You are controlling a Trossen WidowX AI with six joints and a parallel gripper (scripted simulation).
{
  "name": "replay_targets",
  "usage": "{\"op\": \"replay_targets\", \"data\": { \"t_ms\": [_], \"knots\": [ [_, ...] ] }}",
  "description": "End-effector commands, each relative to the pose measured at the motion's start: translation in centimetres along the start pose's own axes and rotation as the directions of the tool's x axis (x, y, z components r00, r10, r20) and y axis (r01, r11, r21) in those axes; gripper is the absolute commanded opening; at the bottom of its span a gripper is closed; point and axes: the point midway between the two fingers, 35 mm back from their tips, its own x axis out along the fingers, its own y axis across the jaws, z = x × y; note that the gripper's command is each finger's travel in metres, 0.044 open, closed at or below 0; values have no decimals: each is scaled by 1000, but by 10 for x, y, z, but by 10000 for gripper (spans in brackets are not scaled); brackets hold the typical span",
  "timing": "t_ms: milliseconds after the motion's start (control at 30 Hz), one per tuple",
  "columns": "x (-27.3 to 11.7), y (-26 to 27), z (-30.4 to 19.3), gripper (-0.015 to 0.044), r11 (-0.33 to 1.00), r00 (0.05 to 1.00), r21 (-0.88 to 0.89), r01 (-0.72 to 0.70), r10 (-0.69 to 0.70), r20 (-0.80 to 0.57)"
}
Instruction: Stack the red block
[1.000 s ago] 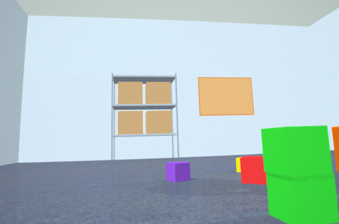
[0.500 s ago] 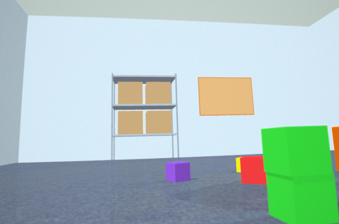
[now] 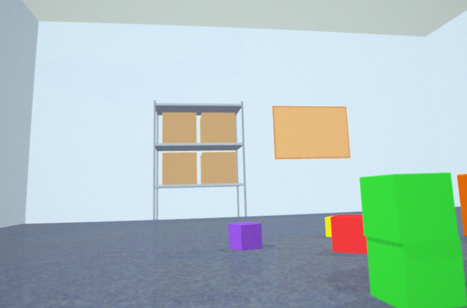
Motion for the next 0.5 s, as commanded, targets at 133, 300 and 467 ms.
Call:
{"op": "replay_targets", "data": {
  "t_ms": [133,300,467],
  "knots": [
    [-7,-62,14,440,973,985,154,172,-172,-17],
    [-18,-102,20,440,926,962,264,270,-269,-40],
    [-34,-140,24,440,864,932,356,355,-356,-65]
  ]
}}
